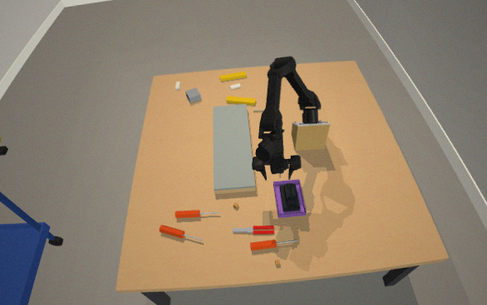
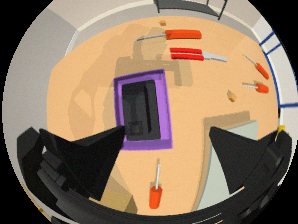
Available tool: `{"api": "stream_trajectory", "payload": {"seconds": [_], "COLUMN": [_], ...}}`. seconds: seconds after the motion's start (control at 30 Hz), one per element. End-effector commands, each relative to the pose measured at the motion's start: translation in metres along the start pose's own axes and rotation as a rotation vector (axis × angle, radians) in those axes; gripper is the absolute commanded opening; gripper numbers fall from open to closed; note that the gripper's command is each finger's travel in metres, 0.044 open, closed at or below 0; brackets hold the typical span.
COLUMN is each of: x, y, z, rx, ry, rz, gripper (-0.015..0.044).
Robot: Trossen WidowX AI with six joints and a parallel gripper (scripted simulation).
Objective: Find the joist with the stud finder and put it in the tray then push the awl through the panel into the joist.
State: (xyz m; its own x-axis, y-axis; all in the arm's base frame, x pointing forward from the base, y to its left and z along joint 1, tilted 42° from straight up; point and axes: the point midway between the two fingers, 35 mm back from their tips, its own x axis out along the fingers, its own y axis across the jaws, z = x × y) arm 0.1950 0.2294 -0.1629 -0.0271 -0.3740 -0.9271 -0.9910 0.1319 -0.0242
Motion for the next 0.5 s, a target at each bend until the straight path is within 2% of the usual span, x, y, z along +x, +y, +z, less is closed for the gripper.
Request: {"api": "stream_trajectory", "payload": {"seconds": [0.0,0.2,0.47], "x": [-0.018,-0.037,-0.064], "y": [-0.034,-0.084,-0.155], "z": [-0.023,-0.067,-0.185], "rx": [0.093,0.267,0.623], "ry": [-0.011,-0.026,-0.026], "rz": [-0.024,-0.052,-0.111], "gripper": [0.044,0.044,0.044]}}
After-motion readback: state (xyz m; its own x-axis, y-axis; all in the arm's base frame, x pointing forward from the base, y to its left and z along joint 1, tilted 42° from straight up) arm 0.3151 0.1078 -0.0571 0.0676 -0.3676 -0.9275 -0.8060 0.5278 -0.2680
